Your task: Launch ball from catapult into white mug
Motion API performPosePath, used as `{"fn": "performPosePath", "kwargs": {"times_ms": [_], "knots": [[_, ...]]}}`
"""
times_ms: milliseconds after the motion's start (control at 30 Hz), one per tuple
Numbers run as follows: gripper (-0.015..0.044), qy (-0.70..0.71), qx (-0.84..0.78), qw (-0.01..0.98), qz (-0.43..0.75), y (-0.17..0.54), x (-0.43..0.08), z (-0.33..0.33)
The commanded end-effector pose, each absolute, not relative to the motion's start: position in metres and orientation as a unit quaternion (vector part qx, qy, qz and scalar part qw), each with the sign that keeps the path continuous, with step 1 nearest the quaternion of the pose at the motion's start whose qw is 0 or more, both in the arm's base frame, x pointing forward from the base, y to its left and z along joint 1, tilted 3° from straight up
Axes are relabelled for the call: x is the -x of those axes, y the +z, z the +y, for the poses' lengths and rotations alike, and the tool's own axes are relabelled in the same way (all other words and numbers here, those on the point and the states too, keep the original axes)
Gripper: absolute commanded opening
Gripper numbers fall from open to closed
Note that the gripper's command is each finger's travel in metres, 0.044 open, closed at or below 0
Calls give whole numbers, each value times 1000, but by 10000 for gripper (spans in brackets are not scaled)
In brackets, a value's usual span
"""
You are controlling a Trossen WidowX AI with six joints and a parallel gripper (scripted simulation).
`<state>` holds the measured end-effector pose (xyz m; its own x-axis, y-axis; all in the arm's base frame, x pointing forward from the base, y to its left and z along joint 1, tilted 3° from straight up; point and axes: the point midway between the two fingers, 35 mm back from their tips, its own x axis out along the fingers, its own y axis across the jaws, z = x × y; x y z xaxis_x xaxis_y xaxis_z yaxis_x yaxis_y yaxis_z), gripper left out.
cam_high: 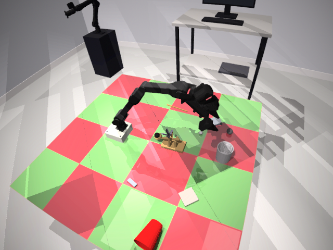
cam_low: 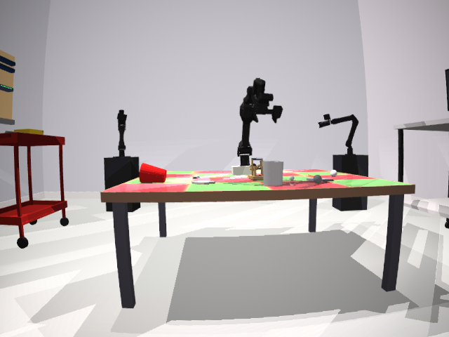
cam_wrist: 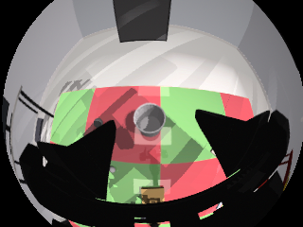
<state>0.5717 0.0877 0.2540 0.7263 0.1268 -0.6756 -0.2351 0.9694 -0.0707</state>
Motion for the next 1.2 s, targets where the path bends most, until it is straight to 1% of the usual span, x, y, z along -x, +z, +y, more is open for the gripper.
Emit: {"fn": "performPosePath", "kwargs": {"times_ms": [0, 433, 833, 1167], "knots": [[335, 100, 78, 927, 354, 256, -572, 88], [0, 100, 78, 927, 354, 256, -572, 88], [0, 101, 83, 924, 360, 252, -570, 90], [0, 121, 169, 872, 442, 205, -529, 120]]}}
